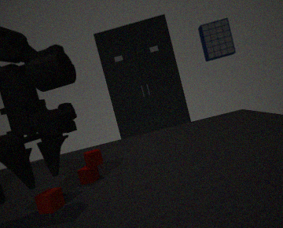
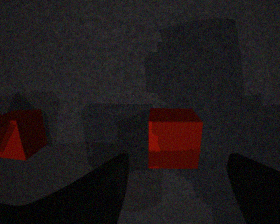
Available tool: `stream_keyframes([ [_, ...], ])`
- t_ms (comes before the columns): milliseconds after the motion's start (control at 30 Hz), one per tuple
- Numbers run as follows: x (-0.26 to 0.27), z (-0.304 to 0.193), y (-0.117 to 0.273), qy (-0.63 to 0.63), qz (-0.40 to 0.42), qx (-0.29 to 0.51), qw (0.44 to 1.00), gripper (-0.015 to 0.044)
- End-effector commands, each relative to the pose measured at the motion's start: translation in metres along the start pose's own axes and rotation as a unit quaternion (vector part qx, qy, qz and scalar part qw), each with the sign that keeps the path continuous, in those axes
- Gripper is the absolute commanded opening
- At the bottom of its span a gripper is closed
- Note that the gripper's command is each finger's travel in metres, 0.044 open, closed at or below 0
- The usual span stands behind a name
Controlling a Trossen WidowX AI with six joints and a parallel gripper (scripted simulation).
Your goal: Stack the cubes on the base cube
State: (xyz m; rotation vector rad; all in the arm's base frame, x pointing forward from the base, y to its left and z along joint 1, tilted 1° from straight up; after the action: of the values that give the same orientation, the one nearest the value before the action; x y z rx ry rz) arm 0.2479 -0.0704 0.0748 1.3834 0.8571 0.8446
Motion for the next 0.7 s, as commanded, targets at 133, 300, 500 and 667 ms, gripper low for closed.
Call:
stream_keyframes([
  [133,0.0,0.0,-0.013,-0.002,0.001,0.003,1.0,0.0265],
  [300,0.0,0.0,-0.021,-0.002,0.001,0.004,1.0,0.0265],
  [500,0.0,0.0,-0.031,-0.002,0.001,0.004,1.0,0.0265],
  [667,0.0,-0.001,-0.036,-0.002,0.001,0.004,1.0,0.0265],
])
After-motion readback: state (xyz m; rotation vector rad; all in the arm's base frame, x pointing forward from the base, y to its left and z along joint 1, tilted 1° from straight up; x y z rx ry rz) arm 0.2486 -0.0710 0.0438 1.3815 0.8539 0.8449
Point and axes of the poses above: the point midway between the two fingers, 35 mm back from their tips, its own y axis back along the fingers, its own x axis across the jaws, z = x × y, the point moved 3 cm from there along y, back along the fingers, and after that the axes turned 1 degree about -y, right-handed, at the moved point
